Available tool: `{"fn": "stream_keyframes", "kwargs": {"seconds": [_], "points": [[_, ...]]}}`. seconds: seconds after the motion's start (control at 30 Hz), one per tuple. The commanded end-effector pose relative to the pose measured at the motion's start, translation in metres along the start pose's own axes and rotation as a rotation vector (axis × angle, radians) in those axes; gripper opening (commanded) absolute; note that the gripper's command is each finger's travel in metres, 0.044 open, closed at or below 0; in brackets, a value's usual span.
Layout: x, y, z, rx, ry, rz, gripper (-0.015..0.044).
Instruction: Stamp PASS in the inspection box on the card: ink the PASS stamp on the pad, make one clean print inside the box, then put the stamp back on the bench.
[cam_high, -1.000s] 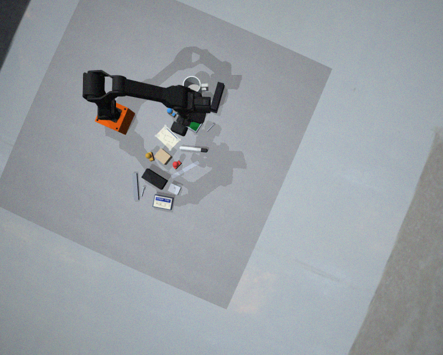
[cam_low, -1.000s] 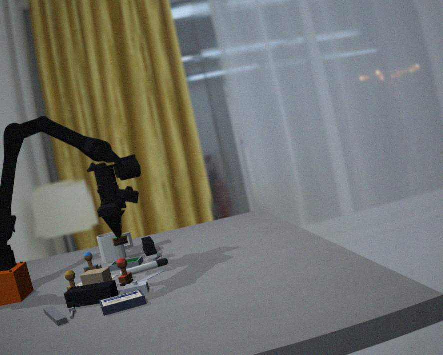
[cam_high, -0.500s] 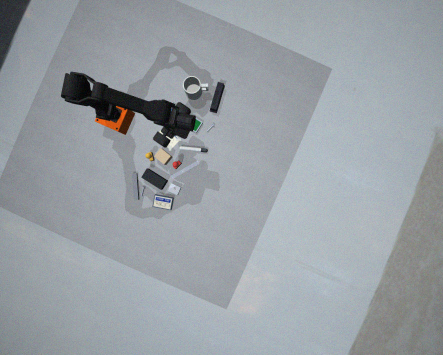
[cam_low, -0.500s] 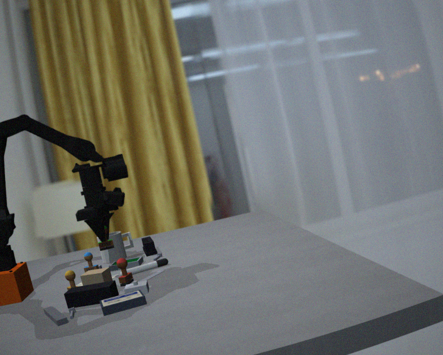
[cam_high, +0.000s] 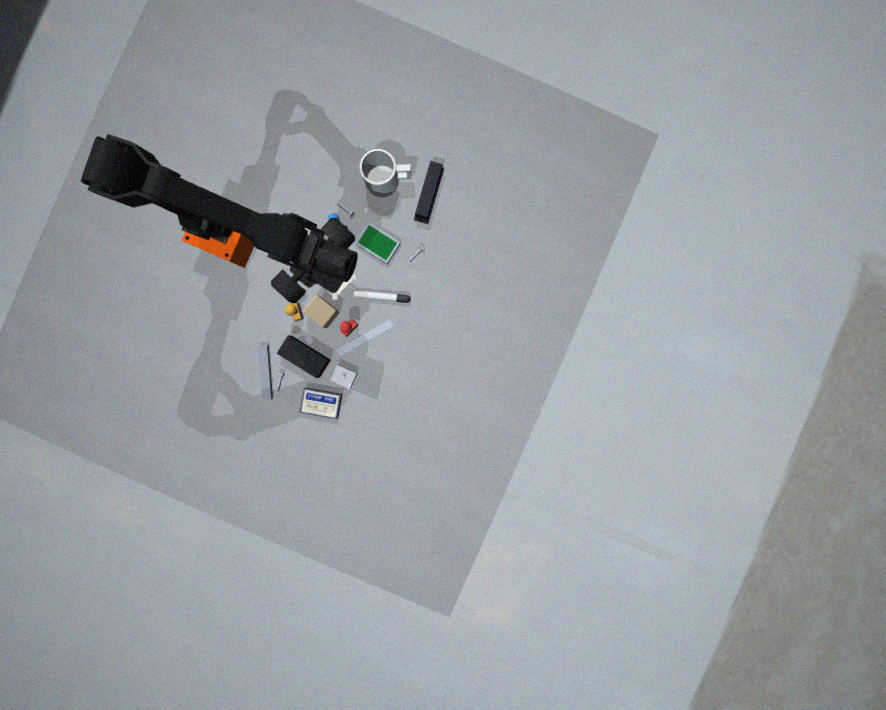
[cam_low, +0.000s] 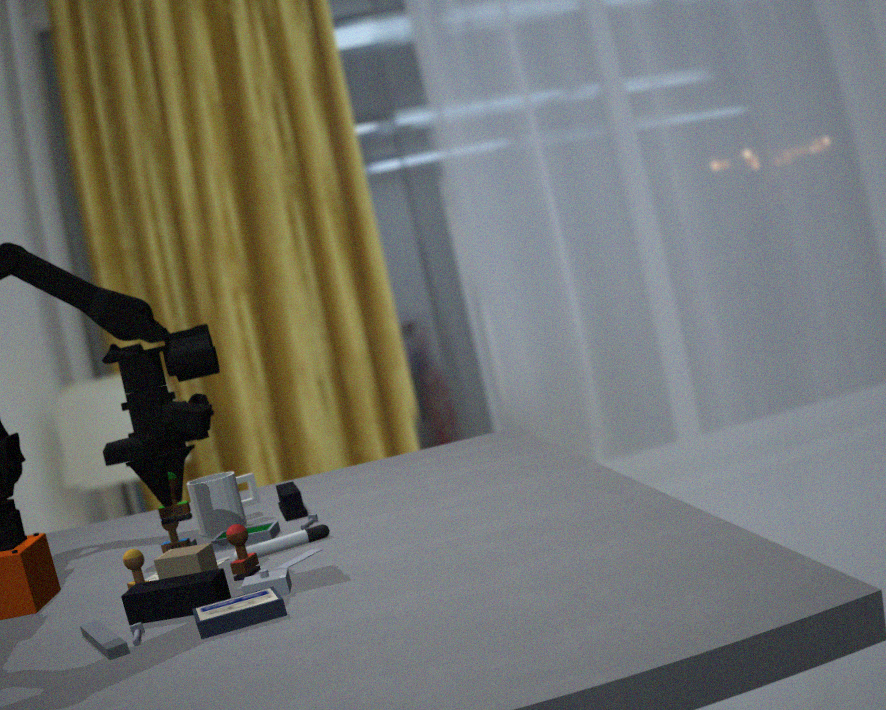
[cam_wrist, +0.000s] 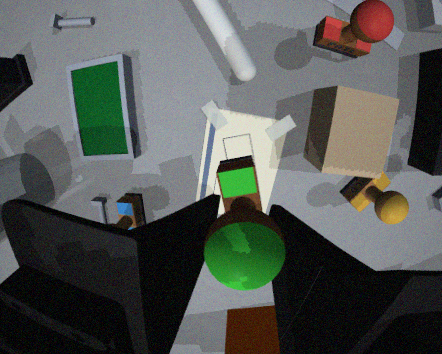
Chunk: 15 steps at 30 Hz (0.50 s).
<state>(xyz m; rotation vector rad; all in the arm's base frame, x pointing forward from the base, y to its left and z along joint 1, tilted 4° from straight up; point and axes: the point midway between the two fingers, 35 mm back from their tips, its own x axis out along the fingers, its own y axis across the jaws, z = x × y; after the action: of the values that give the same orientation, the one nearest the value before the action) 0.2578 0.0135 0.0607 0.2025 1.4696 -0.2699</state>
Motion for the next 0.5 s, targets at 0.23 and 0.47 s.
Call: {"fn": "stream_keyframes", "kwargs": {"seconds": [0.23, 0.47], "points": [[0.0072, -0.0004, -0.0006, 0.008, 0.001, 0.005, 0.0], [0.0119, -0.0001, -0.0002, 0.008, 0.0, 0.005, 0.0]]}}
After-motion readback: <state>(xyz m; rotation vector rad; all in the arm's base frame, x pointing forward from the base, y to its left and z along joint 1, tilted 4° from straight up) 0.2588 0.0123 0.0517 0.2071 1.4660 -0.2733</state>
